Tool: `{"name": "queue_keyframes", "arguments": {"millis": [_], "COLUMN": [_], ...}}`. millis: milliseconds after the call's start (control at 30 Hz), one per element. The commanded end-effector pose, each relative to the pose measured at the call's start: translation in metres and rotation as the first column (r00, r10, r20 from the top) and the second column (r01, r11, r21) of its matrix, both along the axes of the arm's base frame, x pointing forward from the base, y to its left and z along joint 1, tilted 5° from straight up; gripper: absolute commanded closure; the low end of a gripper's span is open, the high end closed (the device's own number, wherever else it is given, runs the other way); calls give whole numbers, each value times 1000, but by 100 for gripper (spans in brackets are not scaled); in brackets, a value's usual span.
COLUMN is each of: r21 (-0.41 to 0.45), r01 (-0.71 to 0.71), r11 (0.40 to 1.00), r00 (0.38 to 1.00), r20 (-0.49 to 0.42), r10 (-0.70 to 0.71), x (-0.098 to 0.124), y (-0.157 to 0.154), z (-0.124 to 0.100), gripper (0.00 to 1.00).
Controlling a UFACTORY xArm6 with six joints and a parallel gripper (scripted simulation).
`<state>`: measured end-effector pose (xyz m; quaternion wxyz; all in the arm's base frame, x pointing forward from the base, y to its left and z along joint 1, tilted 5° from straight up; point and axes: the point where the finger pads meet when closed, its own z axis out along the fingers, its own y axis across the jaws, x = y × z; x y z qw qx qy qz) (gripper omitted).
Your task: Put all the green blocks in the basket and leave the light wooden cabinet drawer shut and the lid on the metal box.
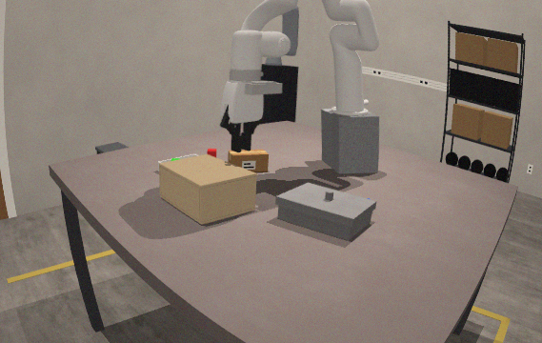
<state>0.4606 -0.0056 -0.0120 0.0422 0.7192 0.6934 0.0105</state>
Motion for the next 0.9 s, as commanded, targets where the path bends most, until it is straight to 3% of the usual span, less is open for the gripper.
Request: {"name": "queue_keyframes", "arguments": {"millis": [0, 467, 867], "r21": [0, 0, 0], "r01": [0, 0, 0], "r11": [1000, 1000, 1000], "r00": [1000, 1000, 1000], "r20": [4, 4, 4], "r10": [0, 0, 0], "x": [3, 5, 5], "y": [-1, -2, -2], "z": [-12, -30, -33], "gripper": [76, 76, 76]}}
